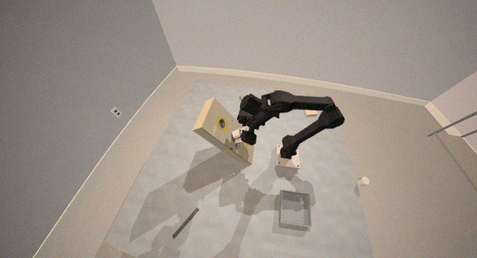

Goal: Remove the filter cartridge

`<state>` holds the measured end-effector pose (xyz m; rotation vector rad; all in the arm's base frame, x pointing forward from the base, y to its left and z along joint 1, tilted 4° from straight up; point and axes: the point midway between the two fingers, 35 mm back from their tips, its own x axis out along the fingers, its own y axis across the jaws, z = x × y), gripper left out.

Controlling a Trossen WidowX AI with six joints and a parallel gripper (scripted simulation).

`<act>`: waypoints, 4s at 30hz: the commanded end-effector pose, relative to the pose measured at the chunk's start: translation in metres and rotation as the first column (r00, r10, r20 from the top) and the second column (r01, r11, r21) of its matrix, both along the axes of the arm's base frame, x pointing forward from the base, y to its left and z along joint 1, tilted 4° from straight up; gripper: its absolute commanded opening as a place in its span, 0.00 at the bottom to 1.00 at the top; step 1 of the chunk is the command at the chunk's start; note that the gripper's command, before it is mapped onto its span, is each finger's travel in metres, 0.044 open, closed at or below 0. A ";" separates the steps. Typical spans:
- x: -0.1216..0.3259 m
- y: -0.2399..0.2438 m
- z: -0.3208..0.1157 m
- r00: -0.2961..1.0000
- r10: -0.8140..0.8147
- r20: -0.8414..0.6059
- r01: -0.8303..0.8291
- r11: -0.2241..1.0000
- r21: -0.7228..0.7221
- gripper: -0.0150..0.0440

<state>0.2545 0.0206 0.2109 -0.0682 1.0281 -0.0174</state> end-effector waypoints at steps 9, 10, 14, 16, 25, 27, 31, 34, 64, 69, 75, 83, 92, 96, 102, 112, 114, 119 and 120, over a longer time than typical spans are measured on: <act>0.010 0.000 -0.017 1.000 0.000 -0.003 0.000 1.000 0.005 0.77; 0.011 0.000 -0.018 1.000 0.000 -0.002 0.000 1.000 0.005 0.77; 0.014 -0.001 -0.024 1.000 0.000 -0.002 0.000 1.000 0.004 0.77; 0.015 -0.001 -0.027 1.000 0.000 -0.002 0.000 1.000 0.004 0.77; 0.015 -0.002 -0.027 1.000 -0.006 0.000 0.006 1.000 0.003 0.71; 0.015 -0.002 -0.027 1.000 -0.006 0.000 0.006 1.000 0.003 0.69; 0.015 -0.002 -0.027 1.000 -0.006 0.000 0.006 1.000 0.003 0.65; 0.015 -0.002 -0.027 1.000 -0.006 0.000 0.006 1.000 0.003 0.55; -0.009 0.004 0.068 1.000 -0.005 -0.003 0.005 1.000 0.005 0.25; -0.011 0.009 0.072 1.000 -0.005 -0.006 0.005 1.000 0.006 0.25; -0.007 0.029 0.068 1.000 -0.006 -0.013 0.006 1.000 0.010 0.25; -0.006 0.058 0.062 1.000 -0.007 -0.014 0.007 1.000 0.011 0.25; -0.008 0.092 0.056 1.000 -0.005 -0.005 0.005 1.000 0.013 0.25; -0.013 0.096 0.054 0.997 0.074 -0.025 -0.074 0.997 0.011 0.25; -0.028 0.126 0.050 0.967 0.252 -0.039 -0.252 0.968 0.015 0.25; -0.062 0.173 0.043 0.847 0.529 -0.054 -0.529 0.848 0.023 0.25; -0.070 0.181 0.042 0.813 0.580 -0.055 -0.579 0.815 0.025 0.25; -0.092 0.201 0.039 0.715 0.696 -0.059 -0.696 0.718 0.029 0.25; -0.096 0.204 0.038 0.694 0.718 -0.059 -0.717 0.696 0.030 0.25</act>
